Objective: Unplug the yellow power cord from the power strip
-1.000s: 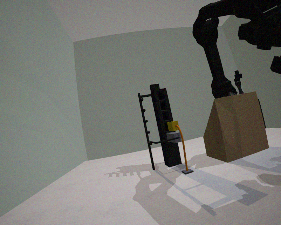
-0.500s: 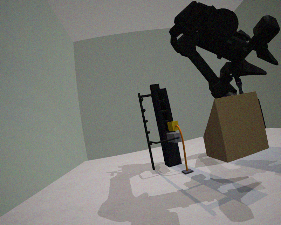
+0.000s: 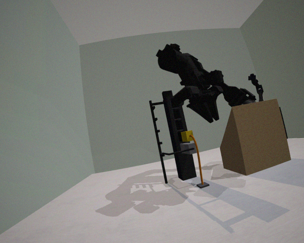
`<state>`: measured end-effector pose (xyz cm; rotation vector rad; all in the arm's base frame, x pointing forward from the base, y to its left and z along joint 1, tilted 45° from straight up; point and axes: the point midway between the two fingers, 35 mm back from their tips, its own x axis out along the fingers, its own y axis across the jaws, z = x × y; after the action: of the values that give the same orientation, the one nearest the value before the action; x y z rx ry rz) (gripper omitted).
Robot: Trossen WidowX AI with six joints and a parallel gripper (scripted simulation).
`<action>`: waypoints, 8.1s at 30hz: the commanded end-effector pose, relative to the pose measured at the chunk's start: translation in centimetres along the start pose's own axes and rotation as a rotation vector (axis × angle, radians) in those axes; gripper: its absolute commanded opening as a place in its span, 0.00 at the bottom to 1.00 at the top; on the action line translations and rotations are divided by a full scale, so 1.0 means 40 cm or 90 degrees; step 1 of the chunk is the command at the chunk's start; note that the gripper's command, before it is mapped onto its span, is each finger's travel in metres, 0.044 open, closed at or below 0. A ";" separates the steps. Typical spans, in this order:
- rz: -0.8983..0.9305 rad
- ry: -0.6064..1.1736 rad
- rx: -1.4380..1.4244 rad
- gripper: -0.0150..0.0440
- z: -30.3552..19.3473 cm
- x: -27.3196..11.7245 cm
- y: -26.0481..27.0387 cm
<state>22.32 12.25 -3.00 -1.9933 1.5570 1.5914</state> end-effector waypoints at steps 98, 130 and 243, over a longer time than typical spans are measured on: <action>-0.100 0.120 0.311 0.25 -0.193 0.001 0.002; -0.098 0.123 0.310 0.53 -0.180 -0.015 0.004; -0.099 0.122 0.311 1.00 -0.079 -0.004 -0.055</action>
<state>25.93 11.29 -2.34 -1.9737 1.6014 0.8798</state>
